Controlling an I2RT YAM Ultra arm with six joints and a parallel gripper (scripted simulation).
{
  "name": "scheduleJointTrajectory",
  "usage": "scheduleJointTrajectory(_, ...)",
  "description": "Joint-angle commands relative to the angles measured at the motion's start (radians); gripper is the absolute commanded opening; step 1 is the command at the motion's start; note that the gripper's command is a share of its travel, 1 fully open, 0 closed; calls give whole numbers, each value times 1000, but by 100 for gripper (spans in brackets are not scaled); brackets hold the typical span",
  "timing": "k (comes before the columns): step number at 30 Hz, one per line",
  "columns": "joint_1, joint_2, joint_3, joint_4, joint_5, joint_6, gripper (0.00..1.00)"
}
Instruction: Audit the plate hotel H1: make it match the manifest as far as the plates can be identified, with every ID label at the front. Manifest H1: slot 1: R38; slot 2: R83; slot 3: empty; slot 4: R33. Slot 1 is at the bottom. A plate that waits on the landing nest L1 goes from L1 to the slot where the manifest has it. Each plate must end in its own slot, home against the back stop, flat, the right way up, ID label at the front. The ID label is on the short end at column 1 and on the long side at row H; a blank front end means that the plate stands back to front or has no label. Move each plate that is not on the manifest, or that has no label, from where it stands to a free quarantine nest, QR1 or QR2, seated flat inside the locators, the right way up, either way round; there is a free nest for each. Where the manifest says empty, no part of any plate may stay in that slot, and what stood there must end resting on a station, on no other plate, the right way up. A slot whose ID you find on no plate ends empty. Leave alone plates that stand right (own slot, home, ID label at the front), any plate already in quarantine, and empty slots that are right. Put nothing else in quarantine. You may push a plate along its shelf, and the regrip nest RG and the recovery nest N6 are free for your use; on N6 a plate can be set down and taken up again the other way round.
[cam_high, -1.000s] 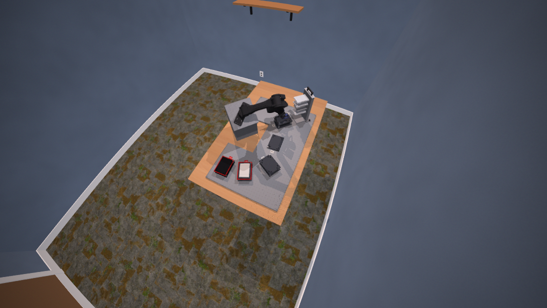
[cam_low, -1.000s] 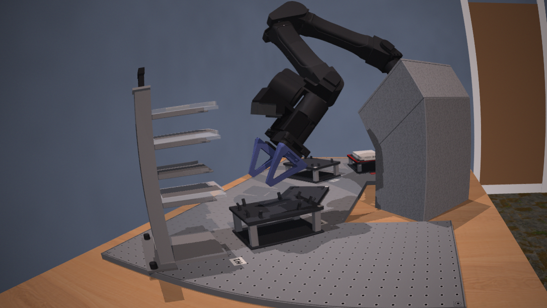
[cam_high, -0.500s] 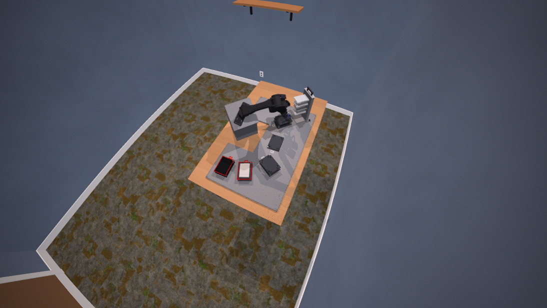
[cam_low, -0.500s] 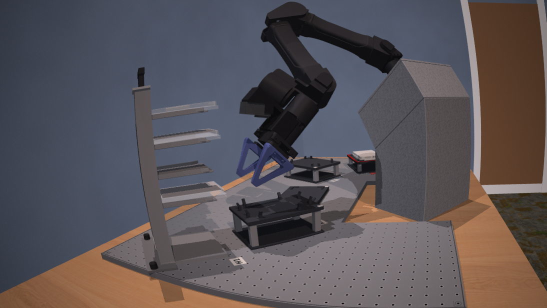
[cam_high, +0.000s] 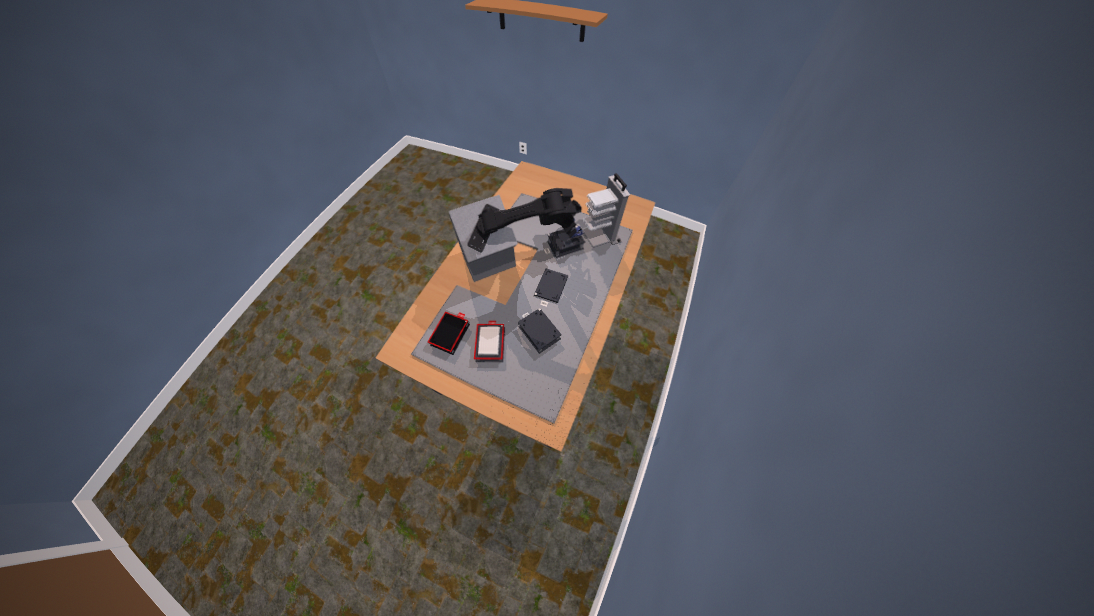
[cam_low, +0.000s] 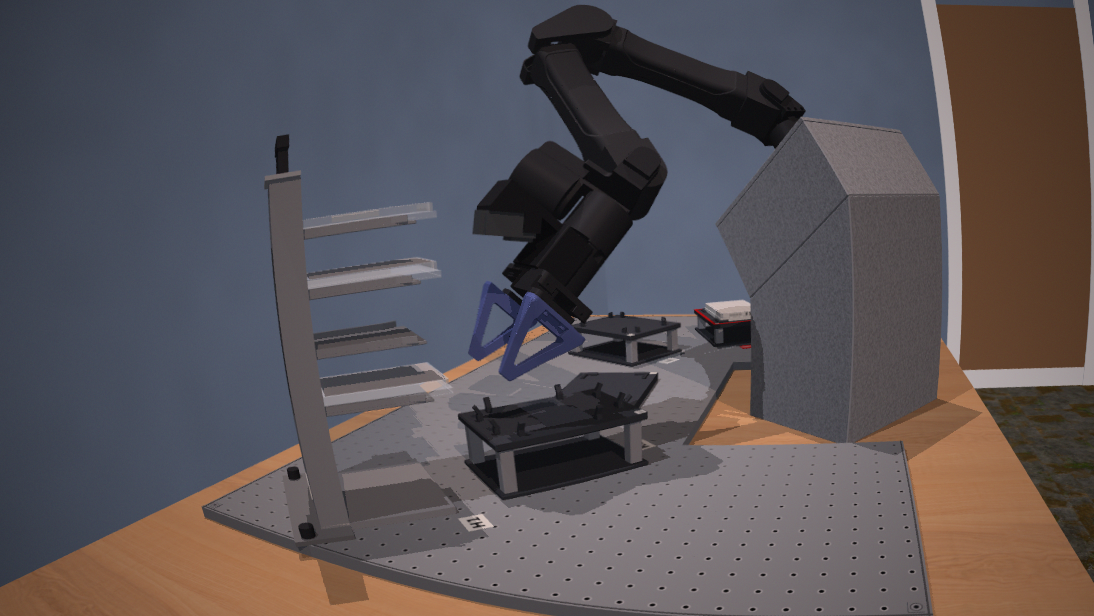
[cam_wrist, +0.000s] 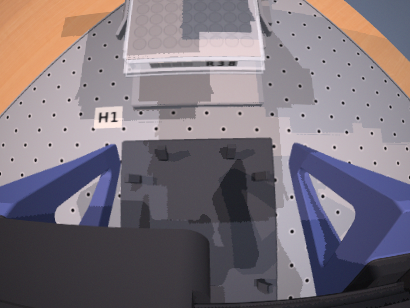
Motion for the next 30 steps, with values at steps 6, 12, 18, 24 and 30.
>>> scheduleJointTrajectory(6,10,-3,2,-10,-6,-1,100)
scheduleJointTrajectory(12,10,-3,2,-10,-6,-1,100)
scheduleJointTrajectory(18,10,-3,2,-10,-6,-1,100)
scheduleJointTrajectory(24,10,-3,2,-10,-6,-1,100)
scheduleJointTrajectory(30,10,-3,2,-10,-6,-1,100)
